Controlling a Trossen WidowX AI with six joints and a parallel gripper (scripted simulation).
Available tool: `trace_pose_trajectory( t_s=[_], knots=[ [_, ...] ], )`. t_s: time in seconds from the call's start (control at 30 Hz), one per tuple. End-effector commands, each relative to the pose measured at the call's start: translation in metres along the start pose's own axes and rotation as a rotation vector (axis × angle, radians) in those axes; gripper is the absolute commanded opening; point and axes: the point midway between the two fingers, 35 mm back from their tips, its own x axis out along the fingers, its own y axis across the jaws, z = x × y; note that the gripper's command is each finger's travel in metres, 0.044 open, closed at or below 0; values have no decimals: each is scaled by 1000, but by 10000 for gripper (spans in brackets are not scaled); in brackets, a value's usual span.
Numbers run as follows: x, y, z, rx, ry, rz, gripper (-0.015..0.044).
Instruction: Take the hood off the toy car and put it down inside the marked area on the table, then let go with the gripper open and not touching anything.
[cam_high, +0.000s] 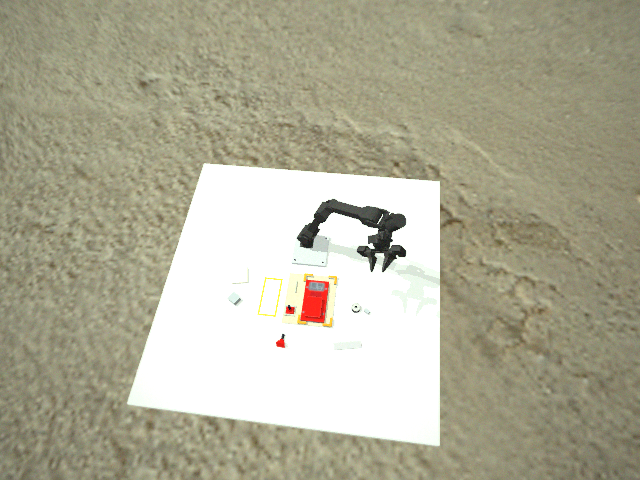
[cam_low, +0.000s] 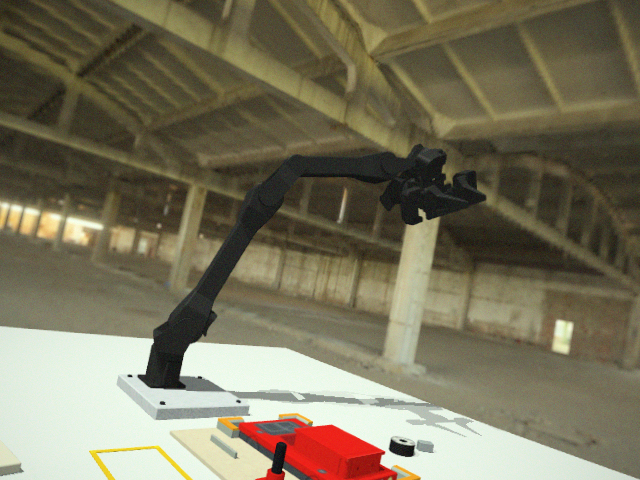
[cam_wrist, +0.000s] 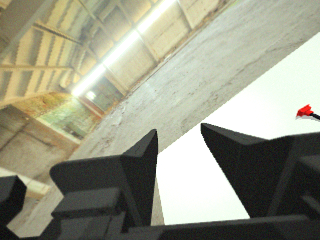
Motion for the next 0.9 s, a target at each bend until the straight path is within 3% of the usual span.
trace_pose_trajectory(
  t_s=[0.0,0.27,0.57,0.87],
  knots=[
    [1,-1,-1,-6,3,-1,246],
    [58,-39,-28,-243,139,-72,440],
    [112,-106,-60,-484,374,-166,440],
    [144,-188,-85,-639,665,-253,440]
  ],
)
